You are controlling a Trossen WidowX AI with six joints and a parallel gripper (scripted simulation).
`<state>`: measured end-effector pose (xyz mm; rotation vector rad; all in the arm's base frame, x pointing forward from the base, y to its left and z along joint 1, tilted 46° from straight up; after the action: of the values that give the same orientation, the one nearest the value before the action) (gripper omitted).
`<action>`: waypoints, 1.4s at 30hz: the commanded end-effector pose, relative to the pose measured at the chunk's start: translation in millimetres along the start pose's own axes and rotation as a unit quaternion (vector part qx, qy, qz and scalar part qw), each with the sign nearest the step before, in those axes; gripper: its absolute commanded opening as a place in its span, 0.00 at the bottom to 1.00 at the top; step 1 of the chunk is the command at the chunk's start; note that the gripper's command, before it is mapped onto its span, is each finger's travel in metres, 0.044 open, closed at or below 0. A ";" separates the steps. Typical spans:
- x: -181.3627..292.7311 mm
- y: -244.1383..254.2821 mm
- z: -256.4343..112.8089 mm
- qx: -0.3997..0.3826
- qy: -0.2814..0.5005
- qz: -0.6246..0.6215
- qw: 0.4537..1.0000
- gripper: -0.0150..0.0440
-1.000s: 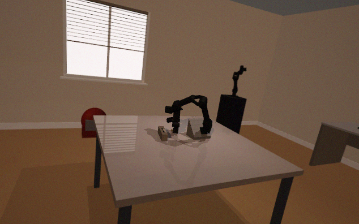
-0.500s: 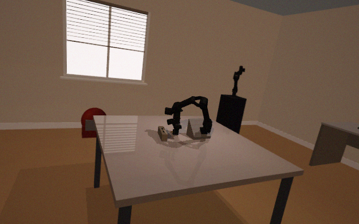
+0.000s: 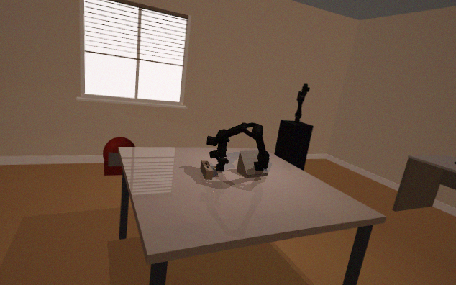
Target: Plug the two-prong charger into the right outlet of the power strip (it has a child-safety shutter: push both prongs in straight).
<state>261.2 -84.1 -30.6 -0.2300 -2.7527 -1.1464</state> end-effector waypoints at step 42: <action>-29.3 1.7 3.0 -0.003 0.004 -0.020 1.000 0.25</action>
<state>290.1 -84.1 -36.9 -0.1688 -2.7658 -1.1567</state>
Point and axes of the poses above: the point midway between the two fingers, 35 mm back from their tips, its own z axis out along the fingers, its own y axis across the jaws, x = y × z, the point moved 5 cm from there along -z, back along the fingers, and after that the axes turned 3 degrees about -z, right-handed, at the moved point
